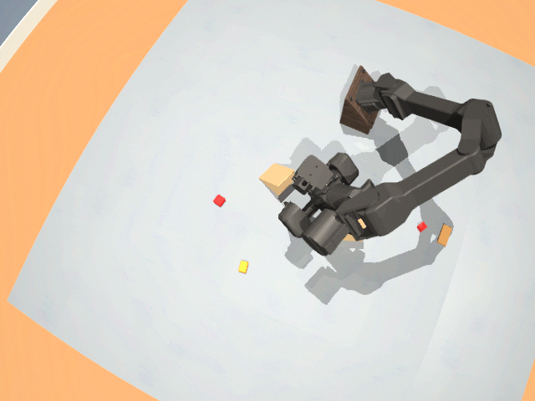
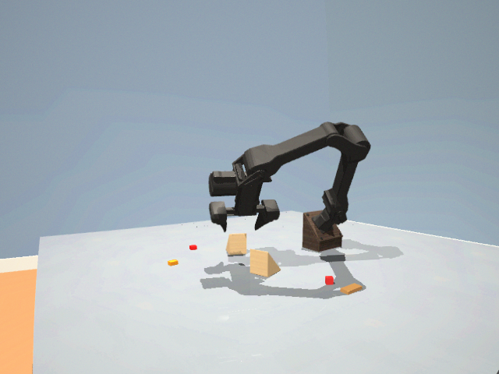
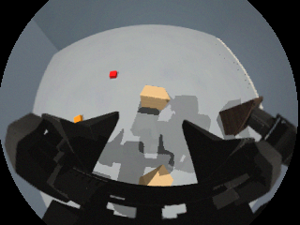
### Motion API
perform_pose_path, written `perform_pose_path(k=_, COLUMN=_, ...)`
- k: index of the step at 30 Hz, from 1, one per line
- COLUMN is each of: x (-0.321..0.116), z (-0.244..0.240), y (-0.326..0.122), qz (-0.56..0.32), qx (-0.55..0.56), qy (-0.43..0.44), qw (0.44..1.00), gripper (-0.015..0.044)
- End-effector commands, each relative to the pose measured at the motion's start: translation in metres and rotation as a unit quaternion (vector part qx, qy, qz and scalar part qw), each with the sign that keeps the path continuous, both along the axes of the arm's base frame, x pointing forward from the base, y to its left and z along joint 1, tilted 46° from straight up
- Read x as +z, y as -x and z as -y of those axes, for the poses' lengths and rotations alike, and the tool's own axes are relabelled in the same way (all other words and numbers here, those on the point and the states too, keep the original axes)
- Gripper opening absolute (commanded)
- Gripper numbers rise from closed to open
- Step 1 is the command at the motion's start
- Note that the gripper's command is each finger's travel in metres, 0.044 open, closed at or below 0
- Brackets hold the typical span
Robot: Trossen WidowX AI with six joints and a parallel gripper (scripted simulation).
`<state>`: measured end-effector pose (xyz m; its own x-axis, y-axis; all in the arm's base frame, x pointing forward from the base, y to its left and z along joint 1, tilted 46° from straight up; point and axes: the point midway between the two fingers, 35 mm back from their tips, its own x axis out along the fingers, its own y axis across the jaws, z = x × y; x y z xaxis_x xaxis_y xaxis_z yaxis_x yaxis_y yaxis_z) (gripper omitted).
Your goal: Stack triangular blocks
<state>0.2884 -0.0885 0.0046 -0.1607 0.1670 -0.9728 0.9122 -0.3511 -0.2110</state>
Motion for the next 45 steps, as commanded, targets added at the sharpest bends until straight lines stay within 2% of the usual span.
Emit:
perform_pose_path(k=1, x=-0.001, z=0.003, y=0.004, qz=-0.009, qx=-0.008, qy=0.008, qw=1.0, gripper=0.044)
perform_pose_path(k=45, x=-0.07, z=-0.007, y=0.013, qz=-0.009, qx=-0.006, qy=0.007, qw=1.0, gripper=0.044)
